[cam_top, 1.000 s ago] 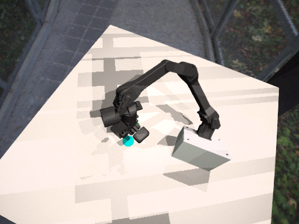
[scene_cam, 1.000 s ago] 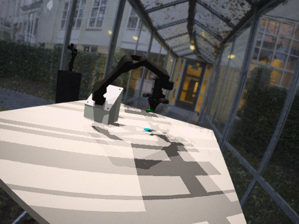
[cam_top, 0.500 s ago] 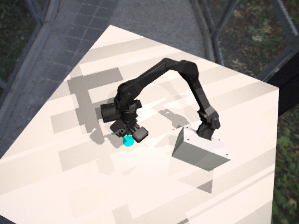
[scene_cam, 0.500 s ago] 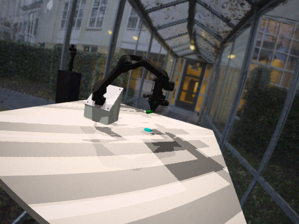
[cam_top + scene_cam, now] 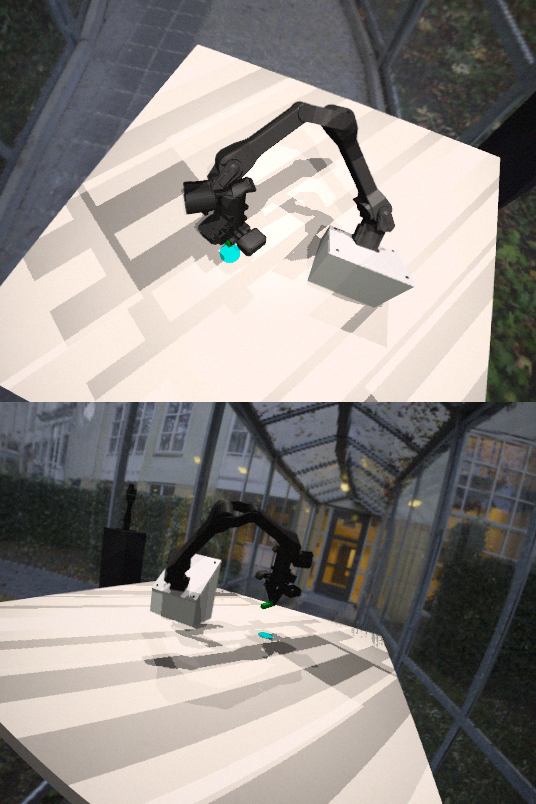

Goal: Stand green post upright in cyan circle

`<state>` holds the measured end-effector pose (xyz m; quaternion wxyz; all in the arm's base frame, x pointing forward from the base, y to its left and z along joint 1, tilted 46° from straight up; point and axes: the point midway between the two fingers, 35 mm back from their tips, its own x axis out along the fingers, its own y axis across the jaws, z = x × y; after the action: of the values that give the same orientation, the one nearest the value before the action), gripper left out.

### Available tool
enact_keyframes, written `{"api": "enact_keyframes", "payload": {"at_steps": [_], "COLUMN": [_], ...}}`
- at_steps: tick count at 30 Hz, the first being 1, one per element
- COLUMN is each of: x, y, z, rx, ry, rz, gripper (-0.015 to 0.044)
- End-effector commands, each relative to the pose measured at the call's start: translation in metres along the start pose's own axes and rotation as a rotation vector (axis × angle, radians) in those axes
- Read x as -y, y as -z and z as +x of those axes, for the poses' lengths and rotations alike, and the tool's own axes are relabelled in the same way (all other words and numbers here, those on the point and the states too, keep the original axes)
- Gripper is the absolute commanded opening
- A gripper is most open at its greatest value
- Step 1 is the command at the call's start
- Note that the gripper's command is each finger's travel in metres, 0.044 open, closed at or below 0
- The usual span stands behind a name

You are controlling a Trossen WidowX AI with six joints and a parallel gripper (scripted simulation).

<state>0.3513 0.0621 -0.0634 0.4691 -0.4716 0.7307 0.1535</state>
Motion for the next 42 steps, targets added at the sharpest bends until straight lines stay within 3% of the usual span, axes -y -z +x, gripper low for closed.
{"api": "enact_keyframes", "payload": {"at_steps": [1,42], "x": [-0.002,-0.005], "y": [0.001,-0.002], "z": [0.003,0.022], "rx": [0.018,0.287], "ry": [-0.020,-0.157], "rz": [-0.003,0.008], "gripper": [0.0023,0.0023]}}
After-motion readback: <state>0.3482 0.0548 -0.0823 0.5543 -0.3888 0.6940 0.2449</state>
